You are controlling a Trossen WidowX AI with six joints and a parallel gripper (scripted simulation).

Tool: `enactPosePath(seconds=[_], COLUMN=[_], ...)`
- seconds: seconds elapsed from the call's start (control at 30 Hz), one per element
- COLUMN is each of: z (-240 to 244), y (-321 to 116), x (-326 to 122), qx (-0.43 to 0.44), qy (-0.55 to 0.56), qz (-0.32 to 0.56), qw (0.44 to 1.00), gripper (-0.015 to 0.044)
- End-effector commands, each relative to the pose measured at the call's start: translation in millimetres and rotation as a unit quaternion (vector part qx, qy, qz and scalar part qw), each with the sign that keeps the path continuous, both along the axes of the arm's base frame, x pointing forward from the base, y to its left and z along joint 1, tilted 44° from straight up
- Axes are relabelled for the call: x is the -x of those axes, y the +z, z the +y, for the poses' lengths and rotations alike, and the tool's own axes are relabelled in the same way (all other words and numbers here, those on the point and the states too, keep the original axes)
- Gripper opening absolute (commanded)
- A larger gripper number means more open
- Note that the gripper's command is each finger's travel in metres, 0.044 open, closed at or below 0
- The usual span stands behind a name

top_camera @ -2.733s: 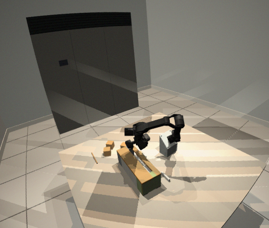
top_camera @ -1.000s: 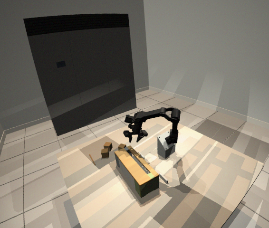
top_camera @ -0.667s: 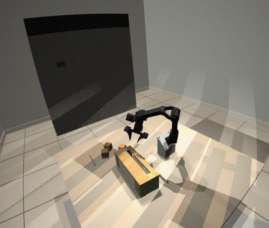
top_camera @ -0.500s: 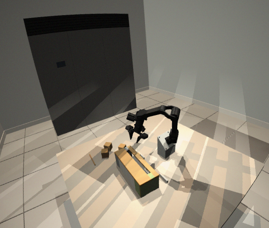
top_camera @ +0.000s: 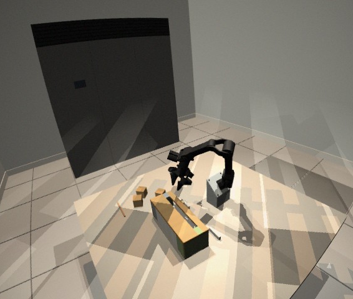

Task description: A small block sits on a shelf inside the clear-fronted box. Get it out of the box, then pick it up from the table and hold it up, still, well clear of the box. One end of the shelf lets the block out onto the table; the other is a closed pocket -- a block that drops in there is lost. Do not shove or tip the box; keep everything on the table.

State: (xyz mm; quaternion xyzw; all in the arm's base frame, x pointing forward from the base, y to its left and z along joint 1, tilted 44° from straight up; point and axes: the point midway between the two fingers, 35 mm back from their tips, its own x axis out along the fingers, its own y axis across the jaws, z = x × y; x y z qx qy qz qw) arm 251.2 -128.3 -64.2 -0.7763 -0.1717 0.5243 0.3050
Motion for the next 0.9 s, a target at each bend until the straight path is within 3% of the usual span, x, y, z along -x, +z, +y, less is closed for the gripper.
enactPosePath(seconds=[0.0, 0.87], z=[46.0, 81.4], y=[-36.7, -71.7], x=[7.6, 11.0], qx=[-0.019, -0.02], qy=[0.003, 0.005], qz=[0.013, 0.013], qw=[1.0, 1.0], gripper=[0.0285, 0.0285])
